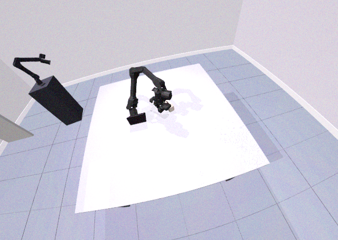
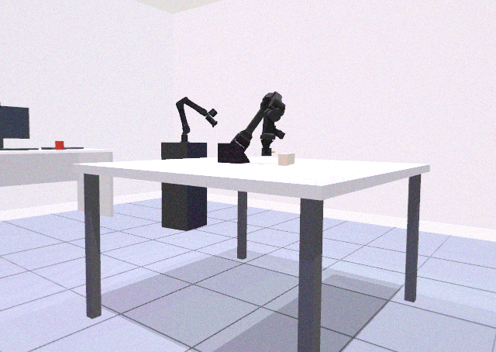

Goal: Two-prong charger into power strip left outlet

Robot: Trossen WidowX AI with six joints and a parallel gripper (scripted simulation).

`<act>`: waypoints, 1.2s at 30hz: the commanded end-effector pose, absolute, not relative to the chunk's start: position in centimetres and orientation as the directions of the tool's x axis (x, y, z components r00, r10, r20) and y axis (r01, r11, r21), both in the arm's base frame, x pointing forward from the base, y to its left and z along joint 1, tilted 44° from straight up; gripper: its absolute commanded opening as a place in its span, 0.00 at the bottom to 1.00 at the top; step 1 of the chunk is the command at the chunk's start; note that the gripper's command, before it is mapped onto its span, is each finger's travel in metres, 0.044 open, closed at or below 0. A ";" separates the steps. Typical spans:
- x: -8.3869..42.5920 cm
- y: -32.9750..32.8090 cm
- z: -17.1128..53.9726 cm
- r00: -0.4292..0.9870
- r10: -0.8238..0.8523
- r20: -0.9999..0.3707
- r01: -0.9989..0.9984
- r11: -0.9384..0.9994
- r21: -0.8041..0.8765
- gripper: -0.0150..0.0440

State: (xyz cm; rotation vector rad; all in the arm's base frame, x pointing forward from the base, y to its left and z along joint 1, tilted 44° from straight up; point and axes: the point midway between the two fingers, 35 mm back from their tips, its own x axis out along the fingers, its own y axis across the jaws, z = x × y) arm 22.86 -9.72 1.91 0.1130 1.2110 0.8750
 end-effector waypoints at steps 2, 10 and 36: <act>22.5 -8.6 2.5 0.081 0.642 -0.762 -0.496 0.689 0.528 0.25; 22.0 -7.1 3.1 0.079 0.645 -0.760 -0.454 0.702 0.549 0.25; 19.7 -2.6 4.6 0.070 0.657 -0.751 -0.311 0.730 0.609 0.25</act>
